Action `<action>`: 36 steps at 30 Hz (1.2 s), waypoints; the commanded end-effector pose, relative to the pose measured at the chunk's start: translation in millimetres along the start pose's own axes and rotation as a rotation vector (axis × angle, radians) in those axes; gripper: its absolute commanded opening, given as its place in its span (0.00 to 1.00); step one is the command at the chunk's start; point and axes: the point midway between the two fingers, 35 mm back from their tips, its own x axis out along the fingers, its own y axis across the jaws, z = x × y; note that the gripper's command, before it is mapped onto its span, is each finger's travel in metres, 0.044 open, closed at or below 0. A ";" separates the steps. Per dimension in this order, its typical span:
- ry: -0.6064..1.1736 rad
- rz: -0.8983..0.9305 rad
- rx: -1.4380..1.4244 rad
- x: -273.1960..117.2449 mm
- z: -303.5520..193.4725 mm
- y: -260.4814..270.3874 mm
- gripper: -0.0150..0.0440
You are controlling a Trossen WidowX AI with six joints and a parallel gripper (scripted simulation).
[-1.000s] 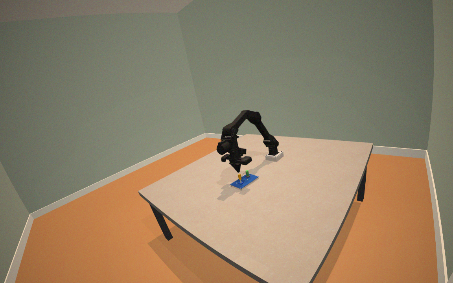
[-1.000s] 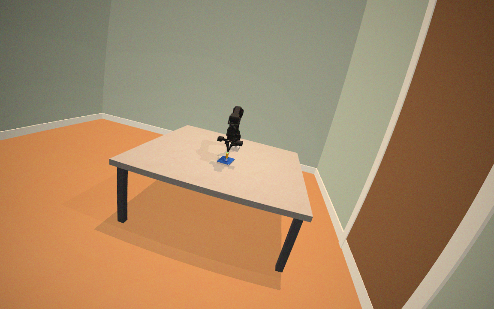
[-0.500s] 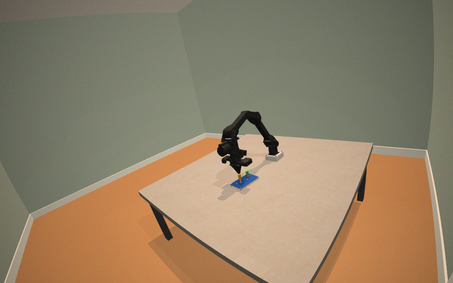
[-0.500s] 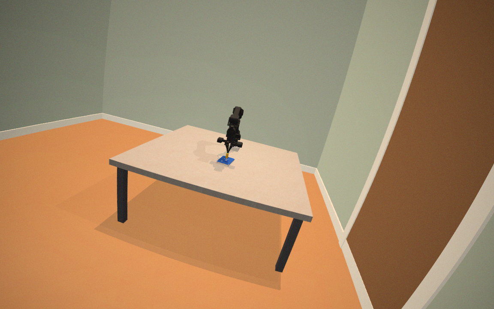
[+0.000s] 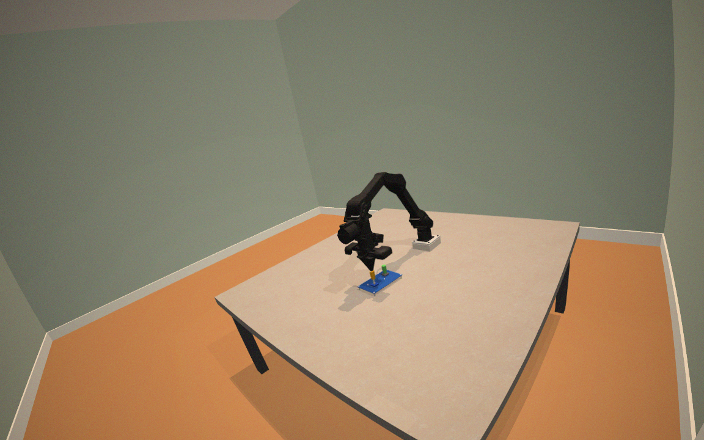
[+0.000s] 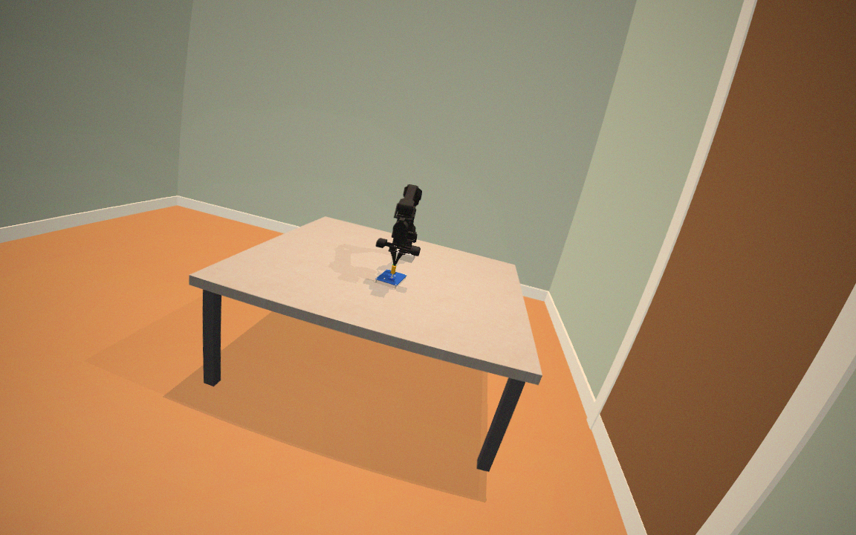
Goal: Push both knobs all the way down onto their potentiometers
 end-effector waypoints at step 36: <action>-0.002 0.006 -0.004 8.8 0.6 1.1 0.25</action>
